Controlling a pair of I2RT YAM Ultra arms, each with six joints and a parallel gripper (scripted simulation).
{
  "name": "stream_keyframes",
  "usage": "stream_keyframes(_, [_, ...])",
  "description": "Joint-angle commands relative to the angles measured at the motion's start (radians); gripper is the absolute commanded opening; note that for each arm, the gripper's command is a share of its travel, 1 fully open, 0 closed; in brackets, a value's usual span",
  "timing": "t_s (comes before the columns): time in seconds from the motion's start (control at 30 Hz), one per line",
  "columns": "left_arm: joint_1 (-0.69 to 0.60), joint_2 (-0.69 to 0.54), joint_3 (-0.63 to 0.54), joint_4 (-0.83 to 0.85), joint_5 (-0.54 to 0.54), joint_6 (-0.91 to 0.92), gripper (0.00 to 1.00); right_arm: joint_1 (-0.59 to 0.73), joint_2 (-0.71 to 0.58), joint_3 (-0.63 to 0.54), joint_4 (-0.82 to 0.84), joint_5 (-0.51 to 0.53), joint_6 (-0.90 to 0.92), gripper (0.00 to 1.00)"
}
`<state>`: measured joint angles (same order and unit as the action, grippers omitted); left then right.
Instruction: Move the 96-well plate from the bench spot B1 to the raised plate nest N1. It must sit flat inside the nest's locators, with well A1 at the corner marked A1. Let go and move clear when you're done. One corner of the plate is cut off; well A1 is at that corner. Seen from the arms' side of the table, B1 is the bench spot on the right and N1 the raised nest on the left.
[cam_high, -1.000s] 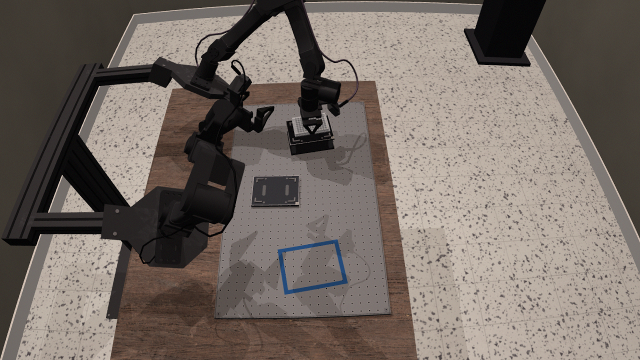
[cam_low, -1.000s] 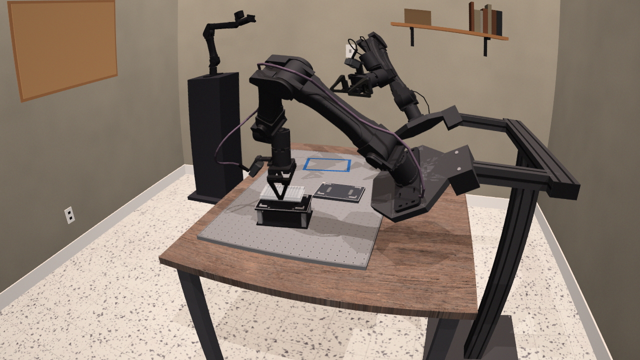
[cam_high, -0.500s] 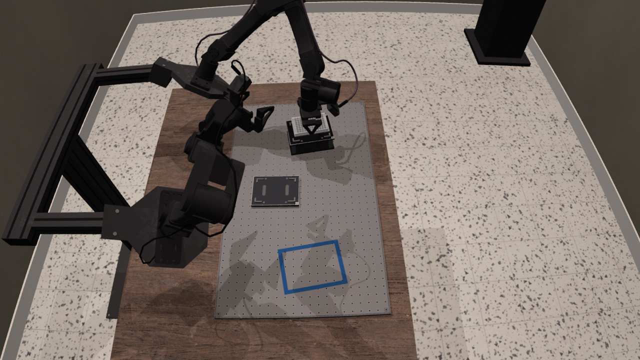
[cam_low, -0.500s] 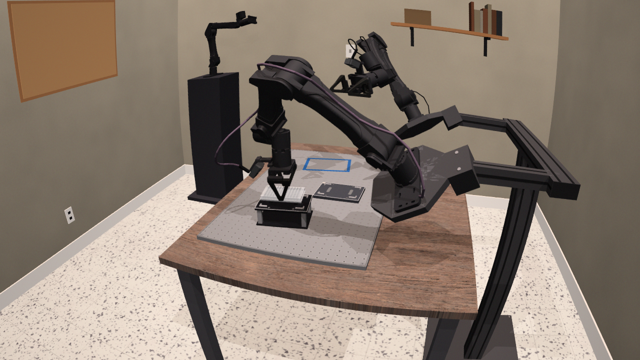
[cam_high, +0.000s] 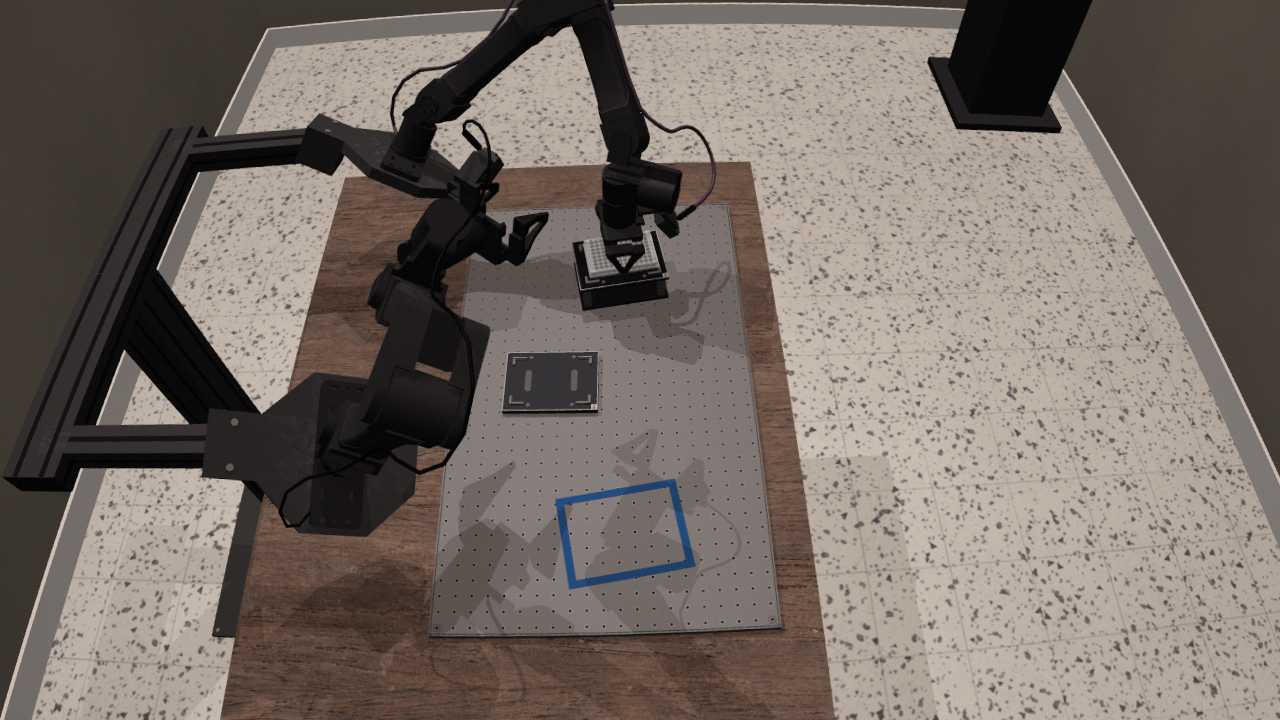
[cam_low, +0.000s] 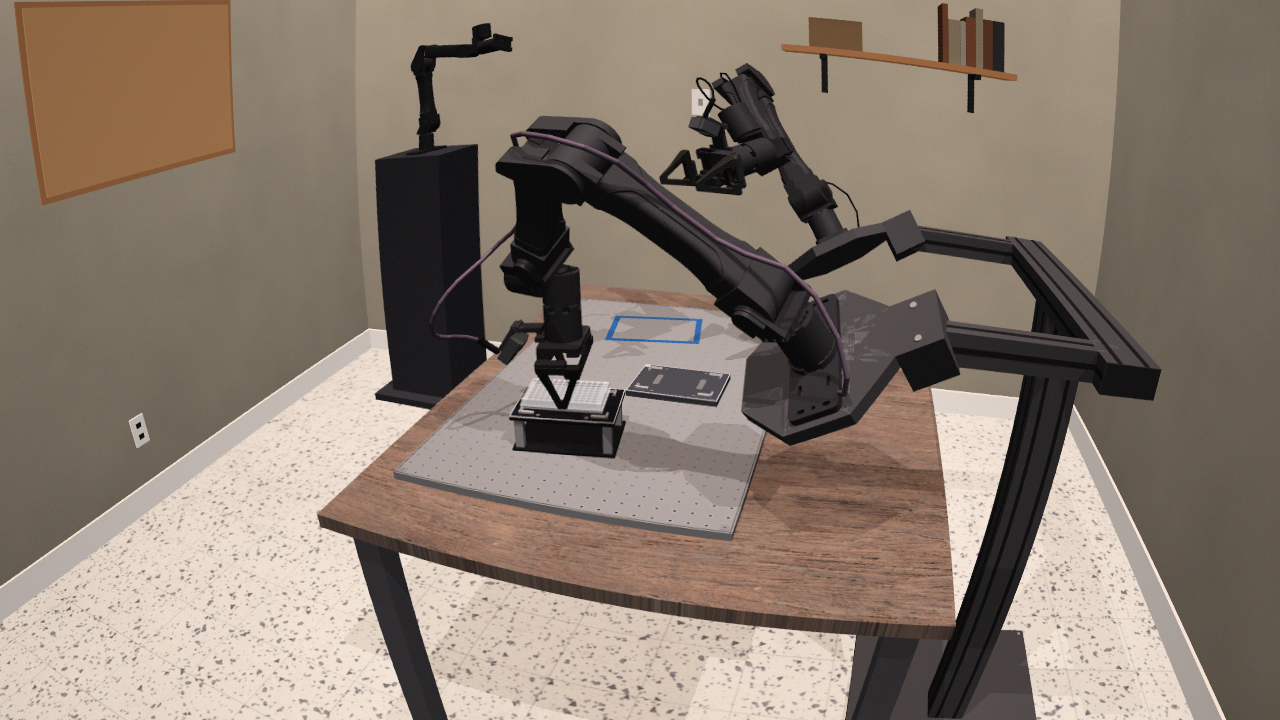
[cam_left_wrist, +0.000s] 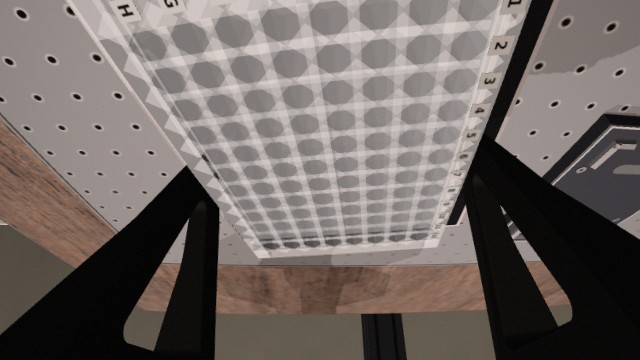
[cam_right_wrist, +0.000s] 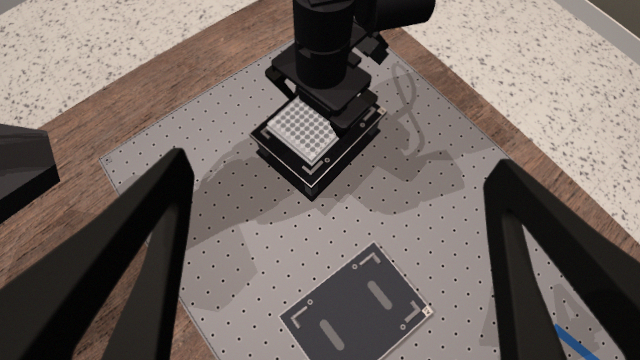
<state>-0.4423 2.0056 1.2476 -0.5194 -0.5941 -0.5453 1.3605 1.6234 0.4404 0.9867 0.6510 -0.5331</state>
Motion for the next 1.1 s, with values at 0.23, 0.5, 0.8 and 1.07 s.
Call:
stream_keyframes(0.23, [0.023,0.046,0.016,0.043,0.028,0.034,0.81,0.01,0.0,0.004,0.018,-0.004,-0.002,1.0])
stream_keyframes(0.5, [0.01,0.022,0.057,-0.052,0.02,0.006,0.81,0.01,0.0,0.004,0.018,-0.004,-0.002,1.0])
stream_keyframes(0.8, [0.01,0.023,0.058,-0.053,0.02,0.008,0.81,0.01,0.0,0.004,0.018,-0.004,-0.002,1.0])
stream_keyframes(1.07, [-0.01,-0.007,0.061,-0.084,0.011,-0.014,0.81,0.01,0.0,0.004,0.018,-0.004,-0.002,1.0])
